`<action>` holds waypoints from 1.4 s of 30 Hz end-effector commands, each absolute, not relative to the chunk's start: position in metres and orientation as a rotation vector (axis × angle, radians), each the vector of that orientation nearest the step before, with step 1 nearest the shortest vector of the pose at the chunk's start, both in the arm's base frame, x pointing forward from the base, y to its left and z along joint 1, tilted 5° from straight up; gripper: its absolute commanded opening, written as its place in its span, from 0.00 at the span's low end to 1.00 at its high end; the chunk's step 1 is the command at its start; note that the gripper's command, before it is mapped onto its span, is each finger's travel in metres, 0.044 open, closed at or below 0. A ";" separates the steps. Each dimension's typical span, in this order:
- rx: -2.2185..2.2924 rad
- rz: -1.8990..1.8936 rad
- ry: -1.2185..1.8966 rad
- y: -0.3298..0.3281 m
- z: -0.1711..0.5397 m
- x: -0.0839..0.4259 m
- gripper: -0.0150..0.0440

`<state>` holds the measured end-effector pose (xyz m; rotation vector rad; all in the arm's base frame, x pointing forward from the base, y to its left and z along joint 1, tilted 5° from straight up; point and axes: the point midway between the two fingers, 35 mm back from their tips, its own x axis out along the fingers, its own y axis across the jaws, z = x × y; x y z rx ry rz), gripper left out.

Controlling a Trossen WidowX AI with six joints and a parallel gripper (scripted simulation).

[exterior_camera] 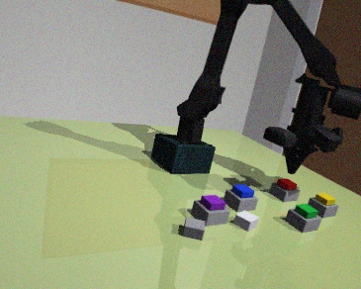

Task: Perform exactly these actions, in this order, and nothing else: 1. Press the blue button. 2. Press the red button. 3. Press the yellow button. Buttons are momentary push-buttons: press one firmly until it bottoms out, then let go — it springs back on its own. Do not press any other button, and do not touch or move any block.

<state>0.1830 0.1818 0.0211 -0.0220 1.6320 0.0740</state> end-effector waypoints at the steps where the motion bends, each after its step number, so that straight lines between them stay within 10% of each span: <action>1: -0.024 0.076 1.636 0.182 0.036 0.184 0.29; 42: -0.022 0.079 1.630 0.228 0.016 0.262 0.29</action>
